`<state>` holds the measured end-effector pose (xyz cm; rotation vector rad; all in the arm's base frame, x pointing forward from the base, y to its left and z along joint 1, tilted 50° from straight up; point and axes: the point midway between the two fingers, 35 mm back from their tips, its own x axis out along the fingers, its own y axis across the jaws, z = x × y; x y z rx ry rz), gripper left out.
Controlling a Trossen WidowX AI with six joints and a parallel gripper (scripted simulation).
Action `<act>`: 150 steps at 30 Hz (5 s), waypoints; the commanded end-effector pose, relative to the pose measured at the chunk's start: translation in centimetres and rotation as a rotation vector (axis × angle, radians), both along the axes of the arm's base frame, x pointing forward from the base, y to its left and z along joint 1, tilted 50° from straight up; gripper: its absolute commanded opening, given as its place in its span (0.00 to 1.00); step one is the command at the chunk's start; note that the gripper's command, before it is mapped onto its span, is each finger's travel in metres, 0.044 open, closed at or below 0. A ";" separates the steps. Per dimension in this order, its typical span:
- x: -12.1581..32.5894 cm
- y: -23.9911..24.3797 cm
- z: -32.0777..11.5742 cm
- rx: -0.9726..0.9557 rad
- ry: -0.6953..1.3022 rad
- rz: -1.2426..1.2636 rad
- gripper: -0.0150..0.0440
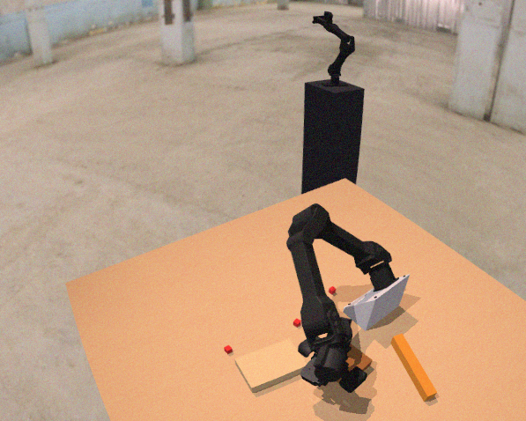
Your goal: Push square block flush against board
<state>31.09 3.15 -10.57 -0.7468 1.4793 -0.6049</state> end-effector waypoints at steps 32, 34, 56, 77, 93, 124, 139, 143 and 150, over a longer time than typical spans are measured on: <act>4.2 0.3 -0.2 0.004 0.000 -0.006 0.25; 4.0 0.6 0.2 0.013 -0.008 -0.009 0.25; -12.9 6.5 1.3 0.019 0.008 -0.005 0.25; -14.9 1.6 -2.2 0.008 0.006 -0.008 0.25; -13.8 1.9 -2.3 0.010 0.006 -0.007 0.25; -11.3 2.2 -2.5 0.012 0.005 -0.006 0.25; -10.0 2.3 -2.6 0.013 0.004 -0.006 0.25; -9.7 2.3 -2.6 0.013 0.004 -0.006 0.25; -9.1 2.4 -2.6 0.013 0.004 -0.006 0.25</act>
